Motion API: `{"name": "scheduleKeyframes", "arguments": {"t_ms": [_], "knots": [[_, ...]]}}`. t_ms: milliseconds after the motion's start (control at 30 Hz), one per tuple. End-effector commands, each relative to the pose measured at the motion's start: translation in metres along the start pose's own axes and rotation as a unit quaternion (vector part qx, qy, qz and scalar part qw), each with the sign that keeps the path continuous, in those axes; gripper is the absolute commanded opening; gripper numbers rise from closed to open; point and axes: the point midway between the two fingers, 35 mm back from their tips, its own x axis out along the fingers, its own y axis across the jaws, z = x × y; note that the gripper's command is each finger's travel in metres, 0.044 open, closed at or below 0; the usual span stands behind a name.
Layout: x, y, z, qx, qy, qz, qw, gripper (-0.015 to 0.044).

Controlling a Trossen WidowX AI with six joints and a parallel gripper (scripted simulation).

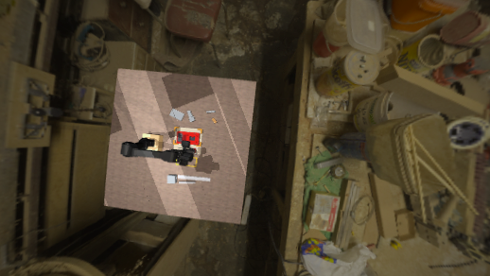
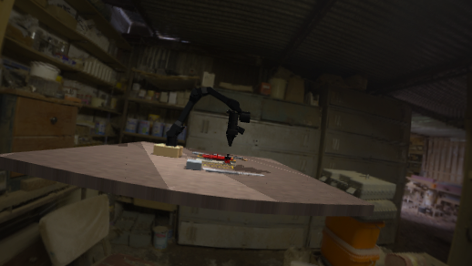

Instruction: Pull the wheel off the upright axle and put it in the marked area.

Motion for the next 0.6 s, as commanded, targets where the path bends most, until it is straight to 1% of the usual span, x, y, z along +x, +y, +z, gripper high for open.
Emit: {"name": "scheduleKeyframes", "arguments": {"t_ms": [0,233,300,433,567], "knots": [[0.013,0.000,-0.001,-0.002,0.007,0.001,1.000,0.0300],[0.068,0.000,-0.003,-0.002,0.007,0.001,1.000,0.0300],[0.074,0.000,-0.003,-0.002,0.007,0.001,1.000,0.0300],[0.074,0.000,-0.003,-0.002,0.007,0.001,1.000,0.0300],[0.071,0.000,-0.005,0.000,0.010,0.001,1.000,0.0195]]}}
